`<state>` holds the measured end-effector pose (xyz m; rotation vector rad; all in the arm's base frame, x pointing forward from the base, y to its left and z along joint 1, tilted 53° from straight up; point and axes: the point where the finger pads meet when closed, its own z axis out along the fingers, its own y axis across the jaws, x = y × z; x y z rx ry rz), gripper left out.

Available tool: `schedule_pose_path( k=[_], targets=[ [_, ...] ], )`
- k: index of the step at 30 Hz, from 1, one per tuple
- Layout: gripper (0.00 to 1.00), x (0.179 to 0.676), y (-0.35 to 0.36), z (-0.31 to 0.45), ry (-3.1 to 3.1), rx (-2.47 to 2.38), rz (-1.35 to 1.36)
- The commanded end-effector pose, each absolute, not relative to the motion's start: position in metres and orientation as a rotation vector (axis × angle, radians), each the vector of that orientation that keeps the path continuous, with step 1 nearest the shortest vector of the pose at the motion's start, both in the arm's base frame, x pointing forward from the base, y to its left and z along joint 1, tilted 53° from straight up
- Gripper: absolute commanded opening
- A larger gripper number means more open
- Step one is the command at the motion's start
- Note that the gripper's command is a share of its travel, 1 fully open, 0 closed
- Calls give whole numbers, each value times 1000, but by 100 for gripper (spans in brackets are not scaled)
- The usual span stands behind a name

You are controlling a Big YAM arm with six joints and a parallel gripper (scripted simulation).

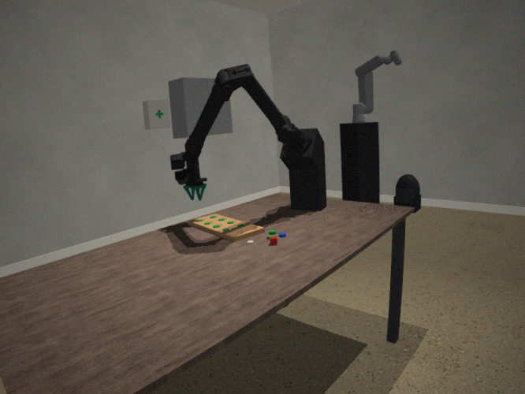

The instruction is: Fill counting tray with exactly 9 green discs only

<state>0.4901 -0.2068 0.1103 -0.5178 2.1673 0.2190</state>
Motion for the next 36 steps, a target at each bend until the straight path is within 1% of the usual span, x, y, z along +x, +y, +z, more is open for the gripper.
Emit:
schedule_pose_path(
  k=[1,2,6,10,12,15,20,21,22,23,24,25,26,27,31,32,36],
  targets=[
    [44,488,-204,106,2171,-524,229],
    [44,492,-213,120,2153,-516,196],
    [44,508,-203,146,2125,-532,148],
    [44,530,-181,190,2096,-501,51],
    [44,530,-181,190,2096,-501,51],
    [44,548,-152,246,2013,-427,-50],
    [44,561,-109,323,1910,-342,-98],
    [44,560,-104,324,1935,-339,-87],
    [44,566,-106,303,1972,-335,-70],
    [44,561,-85,368,1843,-288,-108],
    [44,561,-85,368,1843,-288,-108],
    [44,567,-86,355,1866,-286,-100],
    [44,564,-85,327,1912,-283,-83],
    [44,560,-94,319,1943,-264,-84],
    [44,559,-101,319,1944,-252,-91],
    [44,555,-63,398,1782,-227,-100],
    [44,555,-63,401,1777,-227,-101]
  ],
)
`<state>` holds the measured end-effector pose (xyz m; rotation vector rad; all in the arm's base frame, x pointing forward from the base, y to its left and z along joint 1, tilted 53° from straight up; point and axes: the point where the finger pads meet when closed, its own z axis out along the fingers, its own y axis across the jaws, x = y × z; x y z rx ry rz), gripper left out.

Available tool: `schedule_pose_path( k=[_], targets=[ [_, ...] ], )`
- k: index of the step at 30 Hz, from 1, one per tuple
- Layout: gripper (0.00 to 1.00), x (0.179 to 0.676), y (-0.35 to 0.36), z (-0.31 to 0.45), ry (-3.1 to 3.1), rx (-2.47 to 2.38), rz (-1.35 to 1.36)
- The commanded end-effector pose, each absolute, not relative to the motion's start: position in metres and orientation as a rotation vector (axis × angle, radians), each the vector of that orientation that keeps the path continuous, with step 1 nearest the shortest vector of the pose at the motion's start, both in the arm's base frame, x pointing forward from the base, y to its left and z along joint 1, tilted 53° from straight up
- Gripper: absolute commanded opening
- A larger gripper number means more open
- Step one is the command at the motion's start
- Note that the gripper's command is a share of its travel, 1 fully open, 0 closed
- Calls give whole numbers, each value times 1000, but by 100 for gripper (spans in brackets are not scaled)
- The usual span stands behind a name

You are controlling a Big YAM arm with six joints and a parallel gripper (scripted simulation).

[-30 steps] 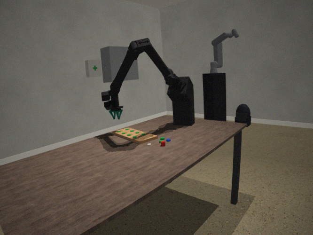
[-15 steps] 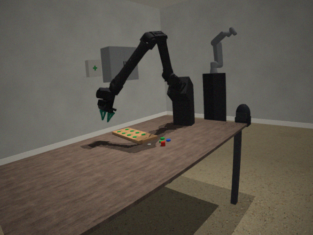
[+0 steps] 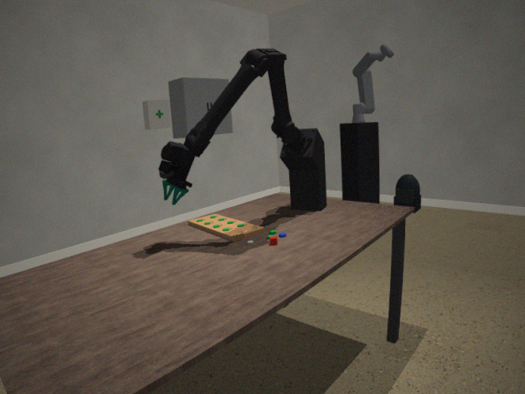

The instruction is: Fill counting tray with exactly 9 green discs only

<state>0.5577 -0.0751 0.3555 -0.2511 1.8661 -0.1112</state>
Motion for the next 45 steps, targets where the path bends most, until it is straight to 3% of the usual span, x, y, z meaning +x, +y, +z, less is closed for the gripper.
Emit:
schedule_pose_path(
  k=[1,2,5,7,10,13,17,18,23,24,25,27,29,34,35,44,45],
  targets=[
    [44,555,-63,401,1777,-227,-102],
    [44,547,-44,444,1681,-162,-86],
    [44,547,-42,448,1684,-162,-86],
    [44,532,-21,492,1589,-92,-52],
    [44,532,-21,492,1589,-92,-52],
    [44,542,-37,436,1706,-66,-62],
    [44,543,-27,437,1698,-83,-48],
    [44,512,-2,526,1506,-19,-3],
    [44,512,-2,528,1503,-19,-3],
    [44,528,-2,505,1555,-19,-3],
    [44,505,22,485,1588,11,72],
    [44,505,22,485,1588,11,72],
    [44,513,51,428,1703,18,148],
    [44,514,38,433,1679,37,133],
    [44,497,76,403,1751,24,220],
    [44,490,101,358,1846,31,277],
    [44,468,119,344,1875,36,337]
  ],
)
